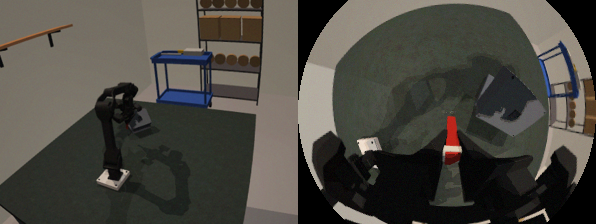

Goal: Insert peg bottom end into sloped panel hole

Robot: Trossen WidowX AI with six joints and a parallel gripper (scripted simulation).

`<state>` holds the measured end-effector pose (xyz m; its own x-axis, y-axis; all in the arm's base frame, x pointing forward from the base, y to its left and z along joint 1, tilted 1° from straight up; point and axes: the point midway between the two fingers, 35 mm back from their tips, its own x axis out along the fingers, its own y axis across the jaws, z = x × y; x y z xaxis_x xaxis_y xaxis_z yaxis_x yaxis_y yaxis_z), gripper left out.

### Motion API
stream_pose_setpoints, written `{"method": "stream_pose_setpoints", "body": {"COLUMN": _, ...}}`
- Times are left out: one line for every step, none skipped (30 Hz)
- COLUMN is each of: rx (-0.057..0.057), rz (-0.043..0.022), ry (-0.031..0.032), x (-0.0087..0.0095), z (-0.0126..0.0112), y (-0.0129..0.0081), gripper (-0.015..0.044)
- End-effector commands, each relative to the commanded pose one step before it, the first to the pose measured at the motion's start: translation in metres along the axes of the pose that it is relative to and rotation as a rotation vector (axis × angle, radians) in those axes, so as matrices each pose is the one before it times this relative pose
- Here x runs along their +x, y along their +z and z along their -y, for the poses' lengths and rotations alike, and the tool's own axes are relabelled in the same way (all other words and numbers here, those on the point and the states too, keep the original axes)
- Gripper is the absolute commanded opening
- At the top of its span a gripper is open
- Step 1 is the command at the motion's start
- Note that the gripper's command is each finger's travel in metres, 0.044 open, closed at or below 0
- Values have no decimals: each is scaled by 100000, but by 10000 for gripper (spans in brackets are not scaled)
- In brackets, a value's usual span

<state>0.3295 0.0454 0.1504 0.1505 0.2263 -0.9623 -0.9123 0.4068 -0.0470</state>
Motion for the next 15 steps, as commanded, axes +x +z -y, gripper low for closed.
{"method": "stream_pose_setpoints", "body": {"rx": 2570, "rz": 2938, "ry": -929, "x": -295, "z": 509, "y": -32, "gripper": 0}}
{"method": "stream_pose_setpoints", "body": {"rx": 503, "rz": 585, "ry": -163, "x": -47, "z": 112, "y": -31, "gripper": 0}}
{"method": "stream_pose_setpoints", "body": {"rx": 501, "rz": 585, "ry": -165, "x": -48, "z": 112, "y": -31, "gripper": 0}}
{"method": "stream_pose_setpoints", "body": {"rx": 498, "rz": 585, "ry": -167, "x": -49, "z": 112, "y": -31, "gripper": 0}}
{"method": "stream_pose_setpoints", "body": {"rx": 496, "rz": 584, "ry": -169, "x": -50, "z": 113, "y": -31, "gripper": 0}}
{"method": "stream_pose_setpoints", "body": {"rx": 493, "rz": 584, "ry": -171, "x": -50, "z": 113, "y": -31, "gripper": 0}}
{"method": "stream_pose_setpoints", "body": {"rx": 491, "rz": 584, "ry": -173, "x": -51, "z": 113, "y": -30, "gripper": 0}}
{"method": "stream_pose_setpoints", "body": {"rx": 488, "rz": 584, "ry": -174, "x": -52, "z": 114, "y": -30, "gripper": 0}}
{"method": "stream_pose_setpoints", "body": {"rx": 486, "rz": 584, "ry": -176, "x": -53, "z": 114, "y": -30, "gripper": 0}}
{"method": "stream_pose_setpoints", "body": {"rx": 483, "rz": 583, "ry": -178, "x": -54, "z": 114, "y": -30, "gripper": 0}}
{"method": "stream_pose_setpoints", "body": {"rx": 480, "rz": 583, "ry": -180, "x": -54, "z": 115, "y": -29, "gripper": 0}}
{"method": "stream_pose_setpoints", "body": {"rx": 478, "rz": 583, "ry": -181, "x": -55, "z": 115, "y": -29, "gripper": 0}}
{"method": "stream_pose_setpoints", "body": {"rx": 475, "rz": 583, "ry": -183, "x": -56, "z": 115, "y": -29, "gripper": 0}}
{"method": "stream_pose_setpoints", "body": {"rx": 472, "rz": 583, "ry": -185, "x": -57, "z": 116, "y": -29, "gripper": 0}}
{"method": "stream_pose_setpoints", "body": {"rx": 470, "rz": 582, "ry": -187, "x": -58, "z": 116, "y": -28, "gripper": 0}}
